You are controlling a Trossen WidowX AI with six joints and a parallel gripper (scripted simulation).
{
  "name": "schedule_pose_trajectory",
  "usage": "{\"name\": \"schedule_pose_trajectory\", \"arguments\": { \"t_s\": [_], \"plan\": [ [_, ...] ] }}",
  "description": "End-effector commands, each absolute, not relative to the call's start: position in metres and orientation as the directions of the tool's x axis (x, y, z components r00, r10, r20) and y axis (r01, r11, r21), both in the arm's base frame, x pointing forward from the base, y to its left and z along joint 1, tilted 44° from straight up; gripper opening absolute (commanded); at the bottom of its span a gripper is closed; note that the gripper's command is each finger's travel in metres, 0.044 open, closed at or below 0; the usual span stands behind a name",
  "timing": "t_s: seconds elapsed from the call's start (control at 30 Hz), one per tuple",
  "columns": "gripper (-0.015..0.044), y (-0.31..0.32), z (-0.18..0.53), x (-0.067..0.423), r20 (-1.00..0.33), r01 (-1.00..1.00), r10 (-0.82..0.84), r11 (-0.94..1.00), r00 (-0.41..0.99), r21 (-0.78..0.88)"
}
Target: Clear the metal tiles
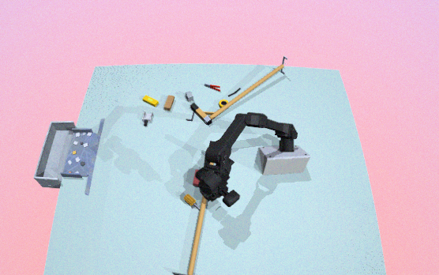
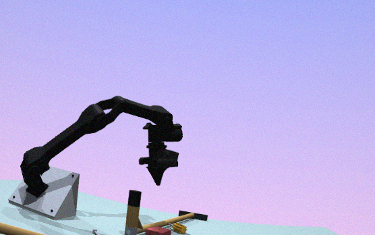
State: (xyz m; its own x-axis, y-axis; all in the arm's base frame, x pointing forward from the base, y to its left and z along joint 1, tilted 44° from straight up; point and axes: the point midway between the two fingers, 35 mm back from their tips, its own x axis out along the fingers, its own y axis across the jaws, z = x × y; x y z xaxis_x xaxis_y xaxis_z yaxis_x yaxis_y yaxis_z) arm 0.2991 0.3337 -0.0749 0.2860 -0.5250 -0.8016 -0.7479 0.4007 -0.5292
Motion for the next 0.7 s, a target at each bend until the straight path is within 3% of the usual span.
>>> {"name": "schedule_pose_trajectory", "arguments": {
  "t_s": [0.0, 0.67],
  "plan": [
    [0.0, 0.339, -0.068, 0.29, -0.806, -0.693, -0.515, 0.468, 0.291, -0.549],
    [0.0, 0.327, -0.088, 0.297, -0.807, -0.683, -0.513, 0.478, 0.293, -0.552]
  ]
}}
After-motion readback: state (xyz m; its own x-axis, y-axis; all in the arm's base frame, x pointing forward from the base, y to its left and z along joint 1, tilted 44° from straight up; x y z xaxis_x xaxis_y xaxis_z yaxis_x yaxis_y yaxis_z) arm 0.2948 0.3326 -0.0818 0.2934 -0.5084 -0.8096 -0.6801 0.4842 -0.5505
